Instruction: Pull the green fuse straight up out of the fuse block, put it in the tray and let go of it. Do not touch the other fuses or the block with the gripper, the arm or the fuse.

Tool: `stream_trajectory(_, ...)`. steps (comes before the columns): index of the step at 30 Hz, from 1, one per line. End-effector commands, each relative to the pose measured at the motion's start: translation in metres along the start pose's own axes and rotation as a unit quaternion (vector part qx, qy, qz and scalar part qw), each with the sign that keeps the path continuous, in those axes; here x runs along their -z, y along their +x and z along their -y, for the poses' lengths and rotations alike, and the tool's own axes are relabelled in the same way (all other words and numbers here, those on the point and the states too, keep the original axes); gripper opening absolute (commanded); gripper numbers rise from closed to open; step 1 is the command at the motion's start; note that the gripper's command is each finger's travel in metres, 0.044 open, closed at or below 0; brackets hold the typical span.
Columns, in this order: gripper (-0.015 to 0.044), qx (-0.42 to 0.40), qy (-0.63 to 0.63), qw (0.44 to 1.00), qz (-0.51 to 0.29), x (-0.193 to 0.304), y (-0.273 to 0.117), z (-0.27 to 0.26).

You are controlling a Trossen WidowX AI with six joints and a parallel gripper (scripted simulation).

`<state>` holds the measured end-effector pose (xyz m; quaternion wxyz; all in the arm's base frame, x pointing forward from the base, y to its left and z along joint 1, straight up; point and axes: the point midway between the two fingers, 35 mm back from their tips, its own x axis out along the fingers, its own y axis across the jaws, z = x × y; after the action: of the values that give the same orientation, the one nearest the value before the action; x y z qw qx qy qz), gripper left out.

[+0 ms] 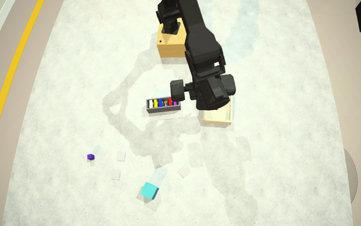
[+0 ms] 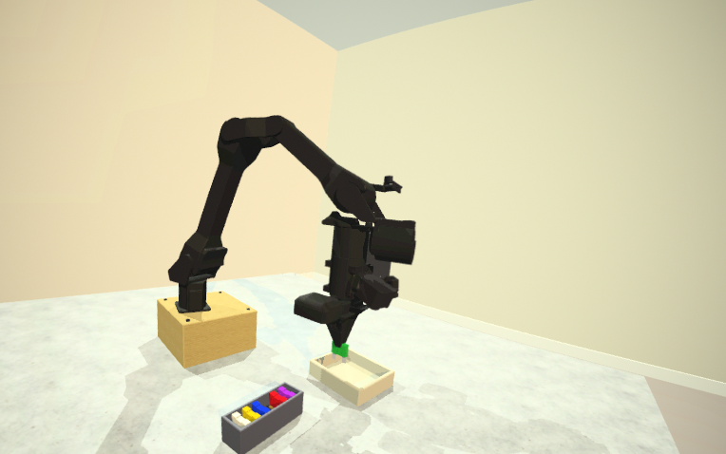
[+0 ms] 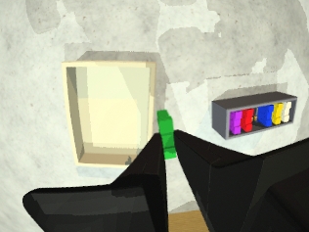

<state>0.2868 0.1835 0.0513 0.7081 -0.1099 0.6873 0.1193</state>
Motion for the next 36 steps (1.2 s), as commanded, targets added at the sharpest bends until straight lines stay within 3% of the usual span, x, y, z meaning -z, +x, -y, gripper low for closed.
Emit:
stream_trajectory(1, 0.0, -0.002, 0.002, 1.0, -0.001, 0.0, 0.0, -0.024)
stream_trajectory(8, 0.0, -0.004, 0.002, 1.0, -0.001, 0.004, 0.0, -0.057)
stream_trajectory(36, 0.0, -0.004, 0.002, 1.0, -0.001, 0.005, 0.04, -0.058)
